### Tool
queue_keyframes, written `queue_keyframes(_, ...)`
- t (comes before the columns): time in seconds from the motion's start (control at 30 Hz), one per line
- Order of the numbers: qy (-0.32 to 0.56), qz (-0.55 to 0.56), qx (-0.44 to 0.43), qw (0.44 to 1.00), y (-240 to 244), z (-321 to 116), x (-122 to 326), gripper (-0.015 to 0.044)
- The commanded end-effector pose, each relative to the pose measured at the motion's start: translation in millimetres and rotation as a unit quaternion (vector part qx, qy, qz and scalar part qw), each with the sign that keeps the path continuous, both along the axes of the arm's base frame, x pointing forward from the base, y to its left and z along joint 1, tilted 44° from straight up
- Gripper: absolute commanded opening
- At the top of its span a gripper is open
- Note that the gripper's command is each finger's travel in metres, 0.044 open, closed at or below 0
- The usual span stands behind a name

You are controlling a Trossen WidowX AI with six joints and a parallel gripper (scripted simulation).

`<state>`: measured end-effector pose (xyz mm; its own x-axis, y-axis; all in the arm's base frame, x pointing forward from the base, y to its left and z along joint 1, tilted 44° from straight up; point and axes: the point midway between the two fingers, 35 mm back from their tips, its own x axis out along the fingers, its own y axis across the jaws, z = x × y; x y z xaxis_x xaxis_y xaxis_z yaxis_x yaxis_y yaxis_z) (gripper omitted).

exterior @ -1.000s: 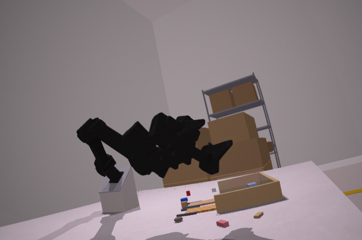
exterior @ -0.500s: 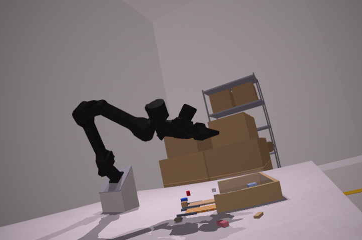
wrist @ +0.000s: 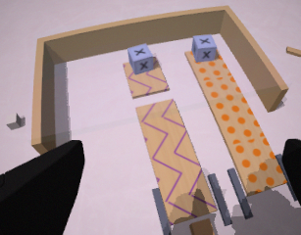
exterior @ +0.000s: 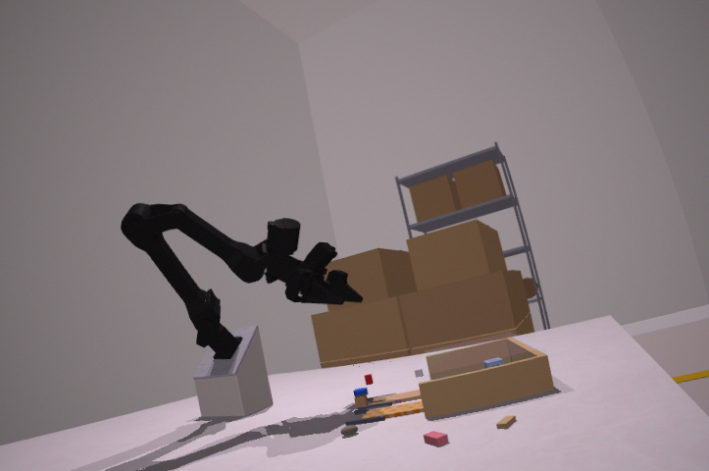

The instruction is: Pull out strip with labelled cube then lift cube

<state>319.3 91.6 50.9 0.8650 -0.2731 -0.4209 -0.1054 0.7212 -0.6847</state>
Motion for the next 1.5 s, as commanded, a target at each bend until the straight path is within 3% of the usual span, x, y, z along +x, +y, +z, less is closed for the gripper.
queue_keyframes(0.0, -0.003, -0.007, 0.0, 1.0, -2, 0, -7, 0.04)
queue_keyframes(0.43, -0.003, -0.007, 0.0, 1.0, -2, 0, -7, 0.04)
queue_keyframes(0.93, 0.192, -0.124, -0.079, 0.97, -48, -12, 85, 0.0006)
queue_keyframes(1.33, 0.371, -0.224, -0.115, 0.894, -134, 0, 120, 0.0)
queue_keyframes(1.47, 0.392, -0.235, -0.118, 0.882, -146, 3, 119, 0.0)
